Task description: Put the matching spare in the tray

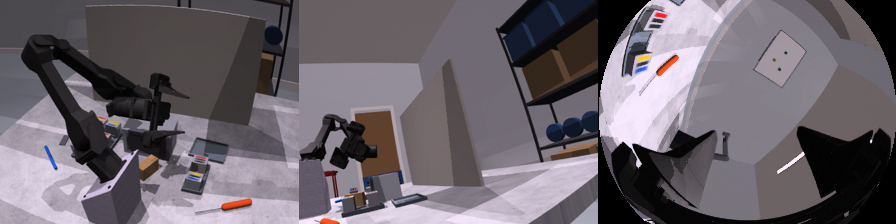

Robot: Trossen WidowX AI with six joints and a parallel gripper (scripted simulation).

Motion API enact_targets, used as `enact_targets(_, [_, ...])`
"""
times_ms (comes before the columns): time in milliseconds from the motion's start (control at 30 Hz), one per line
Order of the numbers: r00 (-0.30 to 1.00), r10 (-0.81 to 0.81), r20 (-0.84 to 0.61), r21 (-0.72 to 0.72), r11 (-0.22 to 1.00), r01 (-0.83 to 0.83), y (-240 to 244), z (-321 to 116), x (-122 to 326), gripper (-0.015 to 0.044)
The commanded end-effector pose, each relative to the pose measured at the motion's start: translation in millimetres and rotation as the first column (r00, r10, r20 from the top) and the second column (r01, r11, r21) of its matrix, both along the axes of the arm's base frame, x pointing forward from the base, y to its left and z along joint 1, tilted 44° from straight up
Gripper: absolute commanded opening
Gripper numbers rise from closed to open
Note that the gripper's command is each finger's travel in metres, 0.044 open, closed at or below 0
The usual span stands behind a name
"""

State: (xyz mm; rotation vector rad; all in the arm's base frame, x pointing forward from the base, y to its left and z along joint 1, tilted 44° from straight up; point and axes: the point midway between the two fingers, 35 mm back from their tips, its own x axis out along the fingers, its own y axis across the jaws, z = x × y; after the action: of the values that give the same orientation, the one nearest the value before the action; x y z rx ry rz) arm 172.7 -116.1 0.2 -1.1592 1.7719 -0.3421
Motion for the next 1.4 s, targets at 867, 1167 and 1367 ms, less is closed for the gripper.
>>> enact_targets(867, [0.915,-0.336,-0.223,0.95,0.135,0.281,96,35,161,0.044])
enact_targets(1167, [0.888,-0.382,-0.255,0.963,-0.182,0.198,103,81,203,0.044])
enact_targets(1367, [0.888,-0.382,-0.255,0.963,-0.182,0.198,103,81,203,0.044])
